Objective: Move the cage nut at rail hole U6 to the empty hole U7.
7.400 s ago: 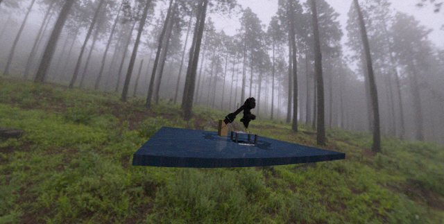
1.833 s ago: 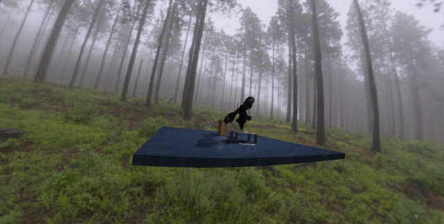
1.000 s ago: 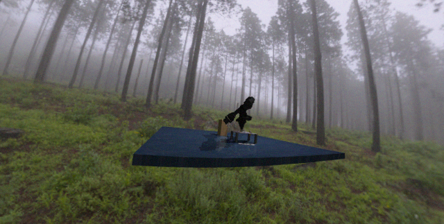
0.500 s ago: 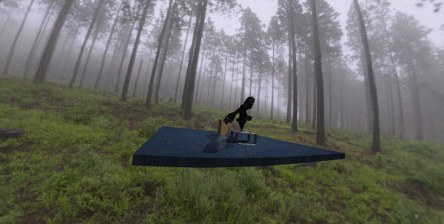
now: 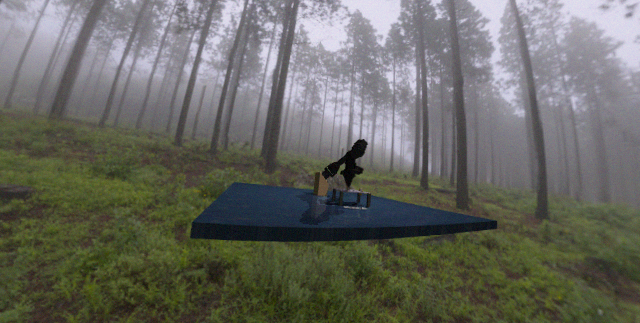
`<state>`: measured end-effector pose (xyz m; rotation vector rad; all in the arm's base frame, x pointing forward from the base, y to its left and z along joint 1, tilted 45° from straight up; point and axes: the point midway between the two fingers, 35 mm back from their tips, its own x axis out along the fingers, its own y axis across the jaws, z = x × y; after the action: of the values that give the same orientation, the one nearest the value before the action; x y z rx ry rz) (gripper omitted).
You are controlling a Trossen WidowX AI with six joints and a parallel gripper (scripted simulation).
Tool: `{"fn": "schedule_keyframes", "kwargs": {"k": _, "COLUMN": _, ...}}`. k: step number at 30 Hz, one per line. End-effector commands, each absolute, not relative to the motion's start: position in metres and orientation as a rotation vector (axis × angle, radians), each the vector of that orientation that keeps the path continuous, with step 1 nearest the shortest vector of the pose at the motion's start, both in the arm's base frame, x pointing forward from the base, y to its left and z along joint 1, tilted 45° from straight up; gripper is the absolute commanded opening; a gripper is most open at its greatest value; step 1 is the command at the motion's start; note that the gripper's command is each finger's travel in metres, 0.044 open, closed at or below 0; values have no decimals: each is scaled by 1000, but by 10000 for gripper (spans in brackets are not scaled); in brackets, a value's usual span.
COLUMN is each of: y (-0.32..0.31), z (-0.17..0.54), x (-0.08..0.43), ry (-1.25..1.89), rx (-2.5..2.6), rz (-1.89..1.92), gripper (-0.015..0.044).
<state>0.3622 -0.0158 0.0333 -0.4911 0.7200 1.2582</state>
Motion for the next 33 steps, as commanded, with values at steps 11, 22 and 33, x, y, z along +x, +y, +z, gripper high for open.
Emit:
{"fn": "schedule_keyframes", "kwargs": {"k": 11, "y": -17, "z": 33, "x": 364, "ry": 725, "rx": -493, "rz": 1276, "gripper": 25}}
{"fn": "schedule_keyframes", "kwargs": {"k": 22, "y": -17, "z": 33, "x": 365, "ry": 728, "rx": -491, "rz": 1282, "gripper": 25}}
{"fn": "schedule_keyframes", "kwargs": {"k": 33, "y": -17, "z": 33, "x": 366, "ry": 730, "rx": -489, "rz": 1290, "gripper": 25}}
